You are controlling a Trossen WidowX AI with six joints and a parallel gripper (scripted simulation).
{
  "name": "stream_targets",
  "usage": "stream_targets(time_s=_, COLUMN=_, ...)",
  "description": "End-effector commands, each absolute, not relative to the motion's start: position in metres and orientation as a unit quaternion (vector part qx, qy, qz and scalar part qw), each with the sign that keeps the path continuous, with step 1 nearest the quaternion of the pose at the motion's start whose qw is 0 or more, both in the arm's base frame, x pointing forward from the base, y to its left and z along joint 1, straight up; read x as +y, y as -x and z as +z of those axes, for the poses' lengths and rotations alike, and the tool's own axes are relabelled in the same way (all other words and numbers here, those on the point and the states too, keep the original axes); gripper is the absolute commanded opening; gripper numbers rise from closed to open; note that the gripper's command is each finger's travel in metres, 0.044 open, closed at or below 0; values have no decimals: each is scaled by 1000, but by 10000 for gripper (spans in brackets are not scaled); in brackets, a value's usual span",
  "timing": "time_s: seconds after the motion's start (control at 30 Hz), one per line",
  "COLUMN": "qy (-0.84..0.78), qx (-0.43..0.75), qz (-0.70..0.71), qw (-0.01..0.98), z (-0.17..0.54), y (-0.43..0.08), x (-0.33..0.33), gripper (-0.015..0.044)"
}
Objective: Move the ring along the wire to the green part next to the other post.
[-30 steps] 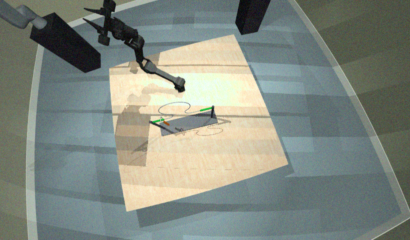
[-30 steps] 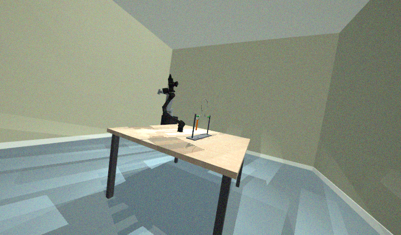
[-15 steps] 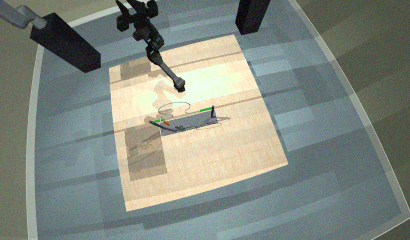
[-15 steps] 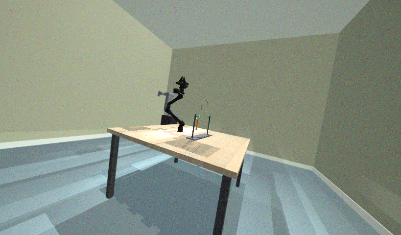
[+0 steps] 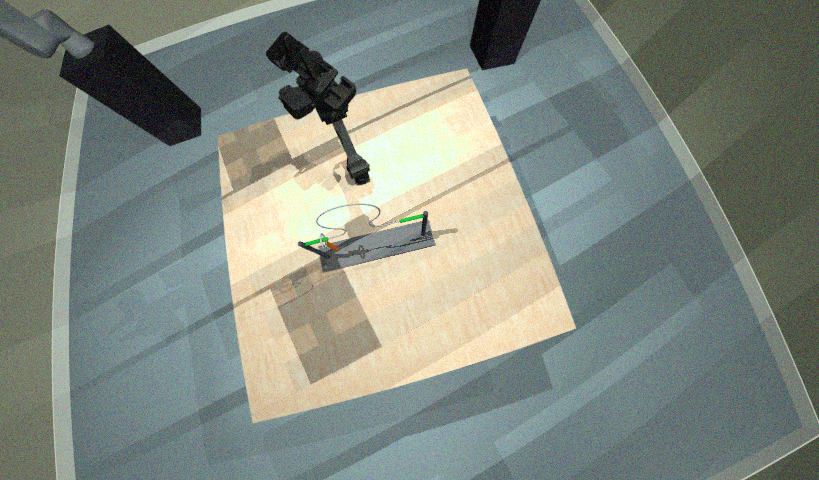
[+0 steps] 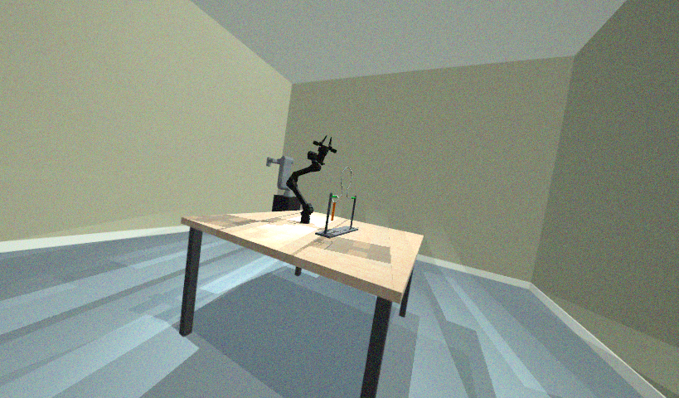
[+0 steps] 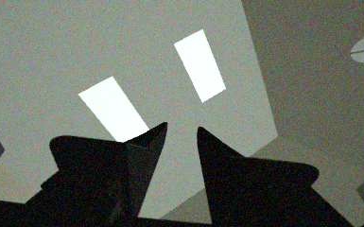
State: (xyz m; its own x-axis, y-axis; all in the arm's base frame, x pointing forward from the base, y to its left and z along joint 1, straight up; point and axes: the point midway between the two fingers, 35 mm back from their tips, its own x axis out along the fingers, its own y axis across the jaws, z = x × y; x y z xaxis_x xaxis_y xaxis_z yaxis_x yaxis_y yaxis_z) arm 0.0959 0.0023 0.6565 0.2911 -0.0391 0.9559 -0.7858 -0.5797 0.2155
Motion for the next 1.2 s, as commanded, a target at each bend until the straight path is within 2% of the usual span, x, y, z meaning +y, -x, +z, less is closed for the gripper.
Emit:
stream_targets(time_s=0.0, qy=-695, qx=-314, qz=477, qw=437, z=645, y=-127, x=2, gripper=160)
stream_targets(time_s=0.33, qy=-592, qx=-369, qz=318, qw=642, z=598, y=-210, x=-35, gripper=160)
stream_targets(time_s=0.67, qy=-469, qx=-356, qz=158, qw=793, z=526, y=-274, x=-98, gripper=160)
stream_targets(time_s=0.97, qy=-346, qx=-292, qz=26, qw=891, z=434, y=-304, x=-166, gripper=160)
stream_targets(time_s=1.17, qy=-245, qx=-213, qz=-68, qw=943, z=347, y=-300, x=-221, gripper=160)
